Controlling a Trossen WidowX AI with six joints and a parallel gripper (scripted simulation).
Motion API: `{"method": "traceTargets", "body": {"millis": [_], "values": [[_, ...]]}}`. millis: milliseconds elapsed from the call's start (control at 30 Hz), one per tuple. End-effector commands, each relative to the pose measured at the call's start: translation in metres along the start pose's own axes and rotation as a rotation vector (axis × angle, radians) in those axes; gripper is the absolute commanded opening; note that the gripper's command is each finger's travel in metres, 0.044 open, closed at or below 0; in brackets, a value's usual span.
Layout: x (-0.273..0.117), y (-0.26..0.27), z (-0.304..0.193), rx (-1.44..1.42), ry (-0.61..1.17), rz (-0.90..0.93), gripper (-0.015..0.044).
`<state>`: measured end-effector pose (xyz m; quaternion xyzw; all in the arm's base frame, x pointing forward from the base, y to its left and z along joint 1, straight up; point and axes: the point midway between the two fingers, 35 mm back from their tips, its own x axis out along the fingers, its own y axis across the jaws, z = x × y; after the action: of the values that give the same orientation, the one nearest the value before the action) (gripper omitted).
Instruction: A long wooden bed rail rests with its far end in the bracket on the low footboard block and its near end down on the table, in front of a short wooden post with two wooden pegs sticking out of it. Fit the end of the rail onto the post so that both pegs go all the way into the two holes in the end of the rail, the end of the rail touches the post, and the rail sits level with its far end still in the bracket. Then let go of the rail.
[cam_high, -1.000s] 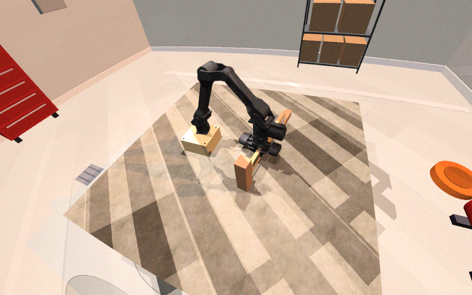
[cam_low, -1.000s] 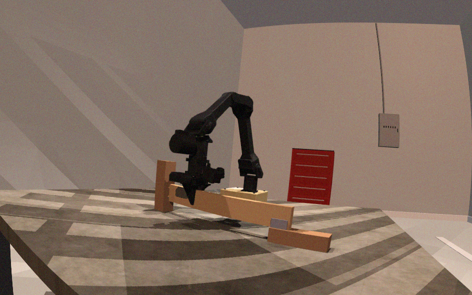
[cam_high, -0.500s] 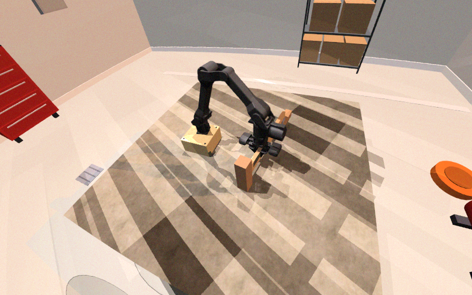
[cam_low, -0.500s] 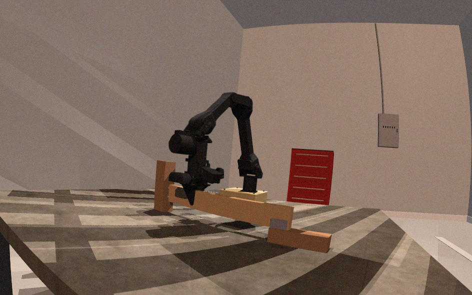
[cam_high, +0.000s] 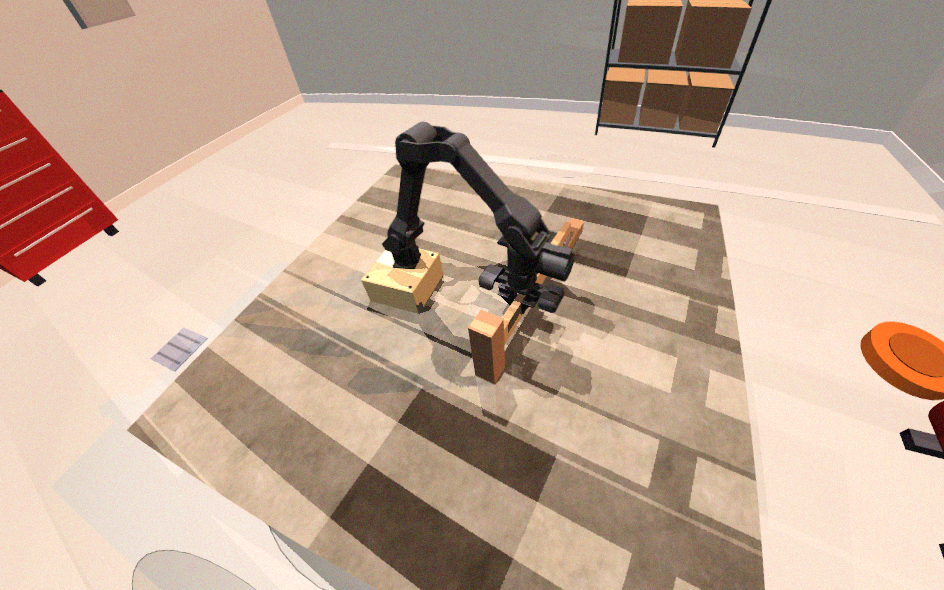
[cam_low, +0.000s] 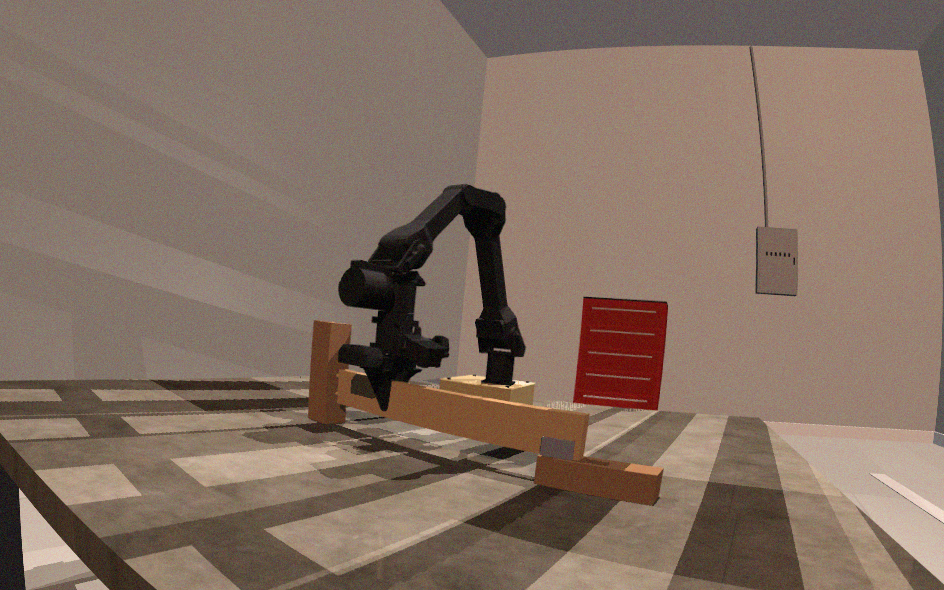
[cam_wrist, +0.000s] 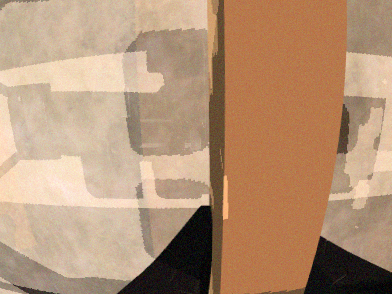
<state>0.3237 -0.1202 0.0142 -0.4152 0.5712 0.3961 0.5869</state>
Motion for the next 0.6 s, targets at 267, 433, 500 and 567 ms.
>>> {"method": "traceTargets", "body": {"millis": [267,433,500,567], "values": [[-0.0010,-0.0008,-0.0012,0.003,0.000,-0.003,0.0000],[-0.0015,-0.0007,0.0002,0.003,0.000,-0.003,0.0000],[-0.0017,-0.0007,0.0008,0.003,0.000,-0.003,0.0000],[-0.0020,-0.0007,0.0014,0.003,0.000,-0.003,0.0000]]}}
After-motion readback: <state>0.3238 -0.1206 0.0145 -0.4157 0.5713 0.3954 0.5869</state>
